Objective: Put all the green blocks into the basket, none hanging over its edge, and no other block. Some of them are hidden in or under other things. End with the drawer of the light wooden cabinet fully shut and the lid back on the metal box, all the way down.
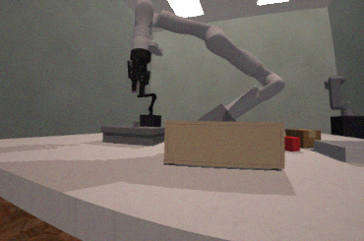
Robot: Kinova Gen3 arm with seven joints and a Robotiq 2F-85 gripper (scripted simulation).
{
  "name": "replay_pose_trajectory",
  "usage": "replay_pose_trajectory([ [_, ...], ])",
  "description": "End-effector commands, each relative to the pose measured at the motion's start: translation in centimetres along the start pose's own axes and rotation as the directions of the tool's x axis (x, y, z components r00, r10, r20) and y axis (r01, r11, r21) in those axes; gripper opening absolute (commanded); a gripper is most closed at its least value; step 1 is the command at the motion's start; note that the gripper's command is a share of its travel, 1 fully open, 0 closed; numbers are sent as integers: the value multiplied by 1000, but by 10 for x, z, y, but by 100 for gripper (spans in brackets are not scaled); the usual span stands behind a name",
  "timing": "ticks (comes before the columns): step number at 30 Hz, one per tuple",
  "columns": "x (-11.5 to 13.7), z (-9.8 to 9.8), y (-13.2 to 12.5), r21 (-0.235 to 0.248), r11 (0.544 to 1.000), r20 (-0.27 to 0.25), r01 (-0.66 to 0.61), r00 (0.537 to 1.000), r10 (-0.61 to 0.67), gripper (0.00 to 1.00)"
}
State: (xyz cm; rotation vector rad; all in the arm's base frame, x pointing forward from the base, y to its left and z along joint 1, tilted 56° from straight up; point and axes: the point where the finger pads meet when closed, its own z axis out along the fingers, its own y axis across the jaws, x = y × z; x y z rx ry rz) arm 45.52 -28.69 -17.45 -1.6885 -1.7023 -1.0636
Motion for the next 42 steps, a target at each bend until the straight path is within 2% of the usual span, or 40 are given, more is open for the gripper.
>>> replay_pose_trajectory([
  [1, 0, -2, 1, -1, 1000, 0, 0, 1000, 0, 58],
  [10, 0, -2, 1, -1, 1000, 0, 0, 1000, 0, 58],
  [11, 0, -2, 1, -1, 1000, 0, 0, 1000, 0, 48],
  [42, 0, -2, 1, -1, 1000, 0, 0, 1000, 0, 48],
])
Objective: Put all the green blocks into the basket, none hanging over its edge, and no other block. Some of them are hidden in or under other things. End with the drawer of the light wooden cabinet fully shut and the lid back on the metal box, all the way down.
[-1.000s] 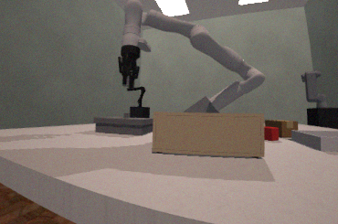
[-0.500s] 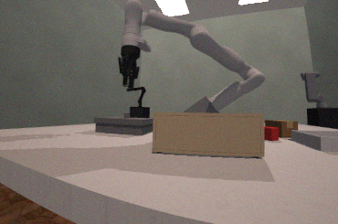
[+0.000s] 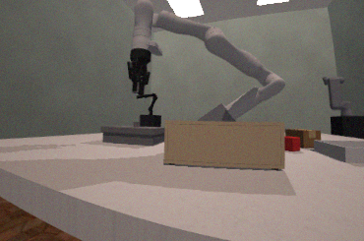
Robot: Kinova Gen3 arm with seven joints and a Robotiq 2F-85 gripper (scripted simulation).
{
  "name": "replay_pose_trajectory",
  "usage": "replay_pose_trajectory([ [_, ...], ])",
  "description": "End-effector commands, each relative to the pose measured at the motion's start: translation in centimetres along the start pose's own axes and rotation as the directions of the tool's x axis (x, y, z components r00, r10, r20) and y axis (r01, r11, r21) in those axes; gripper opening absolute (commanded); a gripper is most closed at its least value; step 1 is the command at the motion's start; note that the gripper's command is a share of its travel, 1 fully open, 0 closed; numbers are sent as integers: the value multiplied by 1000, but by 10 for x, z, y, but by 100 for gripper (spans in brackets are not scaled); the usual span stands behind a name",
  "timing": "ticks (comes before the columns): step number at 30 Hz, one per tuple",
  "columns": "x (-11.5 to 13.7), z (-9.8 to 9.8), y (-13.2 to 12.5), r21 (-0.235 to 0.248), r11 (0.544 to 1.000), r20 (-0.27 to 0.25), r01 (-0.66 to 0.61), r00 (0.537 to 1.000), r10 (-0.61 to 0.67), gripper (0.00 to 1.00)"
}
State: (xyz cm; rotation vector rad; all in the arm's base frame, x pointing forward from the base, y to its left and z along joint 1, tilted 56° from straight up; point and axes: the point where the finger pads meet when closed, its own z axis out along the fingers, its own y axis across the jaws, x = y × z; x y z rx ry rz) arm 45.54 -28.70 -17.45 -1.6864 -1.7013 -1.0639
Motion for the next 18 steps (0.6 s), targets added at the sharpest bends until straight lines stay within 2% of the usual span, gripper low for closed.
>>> replay_pose_trajectory([
  [1, 0, -2, 0, -2, 1000, 2, 0, 1000, 0, 48],
  [18, 0, 3, 0, -1, 1000, 1, 0, 1000, 0, 48],
])
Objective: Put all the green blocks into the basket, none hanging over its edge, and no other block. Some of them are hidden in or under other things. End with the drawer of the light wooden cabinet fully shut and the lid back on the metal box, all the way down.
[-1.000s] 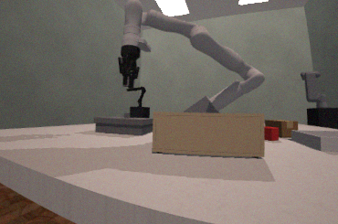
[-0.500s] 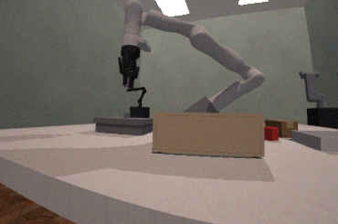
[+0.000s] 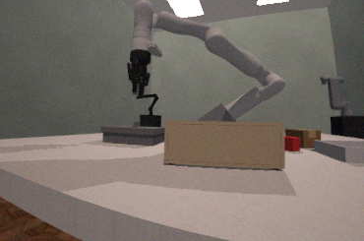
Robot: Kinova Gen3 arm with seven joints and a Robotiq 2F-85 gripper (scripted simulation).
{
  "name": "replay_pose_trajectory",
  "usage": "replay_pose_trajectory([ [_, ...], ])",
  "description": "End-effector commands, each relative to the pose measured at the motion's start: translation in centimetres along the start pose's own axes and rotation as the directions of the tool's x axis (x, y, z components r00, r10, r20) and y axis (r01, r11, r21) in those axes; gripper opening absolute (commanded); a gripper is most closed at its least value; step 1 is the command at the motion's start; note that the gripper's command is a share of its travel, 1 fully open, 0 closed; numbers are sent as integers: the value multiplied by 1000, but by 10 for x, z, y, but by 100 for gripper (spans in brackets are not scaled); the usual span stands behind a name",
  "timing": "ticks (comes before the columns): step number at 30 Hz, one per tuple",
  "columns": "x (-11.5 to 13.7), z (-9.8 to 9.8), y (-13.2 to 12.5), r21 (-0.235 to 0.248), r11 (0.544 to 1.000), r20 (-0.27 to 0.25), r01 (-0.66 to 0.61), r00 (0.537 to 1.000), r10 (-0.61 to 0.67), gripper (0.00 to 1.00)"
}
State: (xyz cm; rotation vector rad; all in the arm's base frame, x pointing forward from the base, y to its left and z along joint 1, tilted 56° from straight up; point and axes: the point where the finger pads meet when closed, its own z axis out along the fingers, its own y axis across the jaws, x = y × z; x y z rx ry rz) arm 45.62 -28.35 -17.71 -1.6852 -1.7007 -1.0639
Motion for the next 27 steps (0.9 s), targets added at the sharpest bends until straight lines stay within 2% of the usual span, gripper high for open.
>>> replay_pose_trajectory([
  [1, 0, -1, 0, -2, 1000, 2, 1, 1000, -1, 48],
  [17, -1, 22, 1, -2, 1000, 2, 1, 1000, -1, 48],
  [27, -1, 51, 1, -2, 1000, 2, 1, 1000, -1, 48],
])
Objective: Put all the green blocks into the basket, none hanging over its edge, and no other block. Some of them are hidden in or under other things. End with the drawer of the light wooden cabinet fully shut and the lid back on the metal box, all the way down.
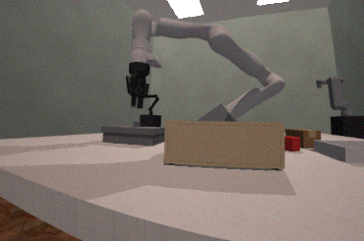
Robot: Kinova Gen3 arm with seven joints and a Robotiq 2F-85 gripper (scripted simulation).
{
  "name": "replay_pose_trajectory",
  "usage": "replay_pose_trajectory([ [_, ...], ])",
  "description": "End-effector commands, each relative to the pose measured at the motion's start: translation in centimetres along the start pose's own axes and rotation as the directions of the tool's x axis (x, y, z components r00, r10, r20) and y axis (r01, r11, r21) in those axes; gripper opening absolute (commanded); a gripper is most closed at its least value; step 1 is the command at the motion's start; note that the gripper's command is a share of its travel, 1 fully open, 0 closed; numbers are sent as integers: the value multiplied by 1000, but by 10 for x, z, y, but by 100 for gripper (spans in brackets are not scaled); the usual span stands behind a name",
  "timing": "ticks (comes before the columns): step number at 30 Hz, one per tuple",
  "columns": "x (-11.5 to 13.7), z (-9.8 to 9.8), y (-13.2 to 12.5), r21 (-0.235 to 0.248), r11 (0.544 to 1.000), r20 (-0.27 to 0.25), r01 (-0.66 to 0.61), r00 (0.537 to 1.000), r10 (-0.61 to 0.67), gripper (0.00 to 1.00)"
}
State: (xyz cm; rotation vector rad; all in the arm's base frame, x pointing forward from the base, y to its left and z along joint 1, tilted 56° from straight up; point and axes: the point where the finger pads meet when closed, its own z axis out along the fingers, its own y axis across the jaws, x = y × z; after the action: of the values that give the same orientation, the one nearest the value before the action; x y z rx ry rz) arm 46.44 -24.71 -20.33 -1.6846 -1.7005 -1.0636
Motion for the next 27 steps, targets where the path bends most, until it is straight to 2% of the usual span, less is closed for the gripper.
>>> replay_pose_trajectory([
  [1, 0, 8, 1, -2, 1000, 3, 1, 1000, -1, 48],
  [14, -1, 32, 1, -2, 1000, 3, 1, 1000, -1, 48],
  [27, -1, 35, 1, -2, 1000, 3, 1, 1000, -1, 48],
])
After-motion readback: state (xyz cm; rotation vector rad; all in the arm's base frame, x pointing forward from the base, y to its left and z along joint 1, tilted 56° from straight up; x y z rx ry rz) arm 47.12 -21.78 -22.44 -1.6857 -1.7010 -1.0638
